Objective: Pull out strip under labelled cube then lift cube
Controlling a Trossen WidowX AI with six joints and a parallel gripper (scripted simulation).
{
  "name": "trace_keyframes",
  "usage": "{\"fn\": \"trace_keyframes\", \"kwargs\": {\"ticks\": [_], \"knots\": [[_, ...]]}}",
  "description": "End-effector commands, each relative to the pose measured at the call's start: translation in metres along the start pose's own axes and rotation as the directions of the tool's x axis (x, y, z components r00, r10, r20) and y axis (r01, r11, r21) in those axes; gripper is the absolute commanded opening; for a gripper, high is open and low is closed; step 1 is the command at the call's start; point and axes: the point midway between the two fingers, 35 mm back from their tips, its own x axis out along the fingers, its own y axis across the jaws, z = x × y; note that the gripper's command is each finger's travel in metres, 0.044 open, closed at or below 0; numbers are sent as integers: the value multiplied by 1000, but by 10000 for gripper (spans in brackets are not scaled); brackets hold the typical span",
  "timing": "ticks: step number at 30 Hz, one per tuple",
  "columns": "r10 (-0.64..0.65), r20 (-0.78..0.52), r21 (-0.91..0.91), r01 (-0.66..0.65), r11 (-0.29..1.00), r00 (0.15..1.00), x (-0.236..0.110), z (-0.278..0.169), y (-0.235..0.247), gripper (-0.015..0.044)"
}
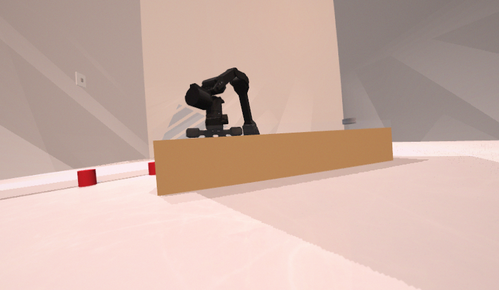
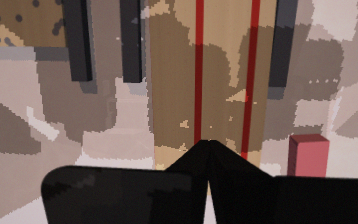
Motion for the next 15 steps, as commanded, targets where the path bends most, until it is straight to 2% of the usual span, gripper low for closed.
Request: {"fn": "trace_keyframes", "kwargs": {"ticks": [1,15], "knots": [[12,-29,3,-12,1000,1000,7,-15,2,0],[12,-31,3,-11,1000,999,7,-35,2,0]]}}
